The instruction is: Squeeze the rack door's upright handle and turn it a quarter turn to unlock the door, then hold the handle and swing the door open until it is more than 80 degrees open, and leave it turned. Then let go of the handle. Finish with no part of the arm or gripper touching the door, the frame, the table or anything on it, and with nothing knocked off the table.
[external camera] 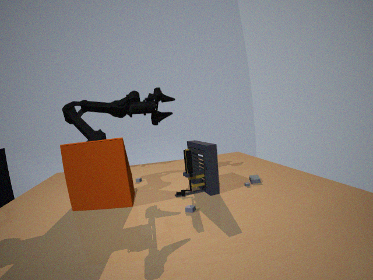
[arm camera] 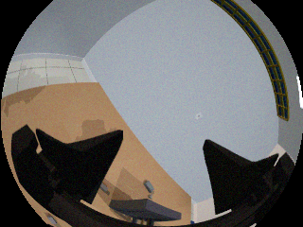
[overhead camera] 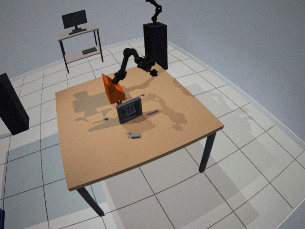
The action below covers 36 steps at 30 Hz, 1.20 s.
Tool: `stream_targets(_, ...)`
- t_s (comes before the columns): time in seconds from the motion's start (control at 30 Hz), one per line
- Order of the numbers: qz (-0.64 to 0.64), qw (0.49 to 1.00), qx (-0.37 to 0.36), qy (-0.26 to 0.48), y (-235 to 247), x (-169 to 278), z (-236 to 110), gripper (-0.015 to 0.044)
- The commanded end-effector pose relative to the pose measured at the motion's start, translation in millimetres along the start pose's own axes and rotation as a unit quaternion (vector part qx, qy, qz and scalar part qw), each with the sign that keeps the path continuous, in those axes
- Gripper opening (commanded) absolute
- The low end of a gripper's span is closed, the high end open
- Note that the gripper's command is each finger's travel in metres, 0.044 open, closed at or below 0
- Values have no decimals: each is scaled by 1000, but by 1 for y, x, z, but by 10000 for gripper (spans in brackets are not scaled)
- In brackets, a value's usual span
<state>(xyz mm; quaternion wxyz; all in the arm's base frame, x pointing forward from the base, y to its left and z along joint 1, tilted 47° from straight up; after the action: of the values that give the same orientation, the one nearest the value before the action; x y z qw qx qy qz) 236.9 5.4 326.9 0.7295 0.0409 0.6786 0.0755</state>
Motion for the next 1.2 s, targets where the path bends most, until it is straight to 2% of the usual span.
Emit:
stream_targets(0.0,-1,1000,0,2,0,0,1,374)
stream_targets(0.1,-12,999,5,31,-5,5,9,295)
stream_targets(0.13,-16,999,6,44,-6,7,12,288)
stream_targets(0.63,-61,972,17,225,-43,46,54,288)
stream_targets(1.17,-48,914,-2,403,-87,89,80,288)
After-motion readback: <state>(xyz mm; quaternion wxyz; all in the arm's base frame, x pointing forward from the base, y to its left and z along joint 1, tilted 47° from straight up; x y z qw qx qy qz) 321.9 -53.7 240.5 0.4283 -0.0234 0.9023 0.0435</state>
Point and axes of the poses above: the point midway between the two fingers, 35 mm back from their tips, its own z axis out along the fingers, its own y axis across the jaws, x = y × z, the point moved 8 cm from there along -z, back along the fingers, and after that the axes turned 10 degrees about z, right-handed, at the moved point
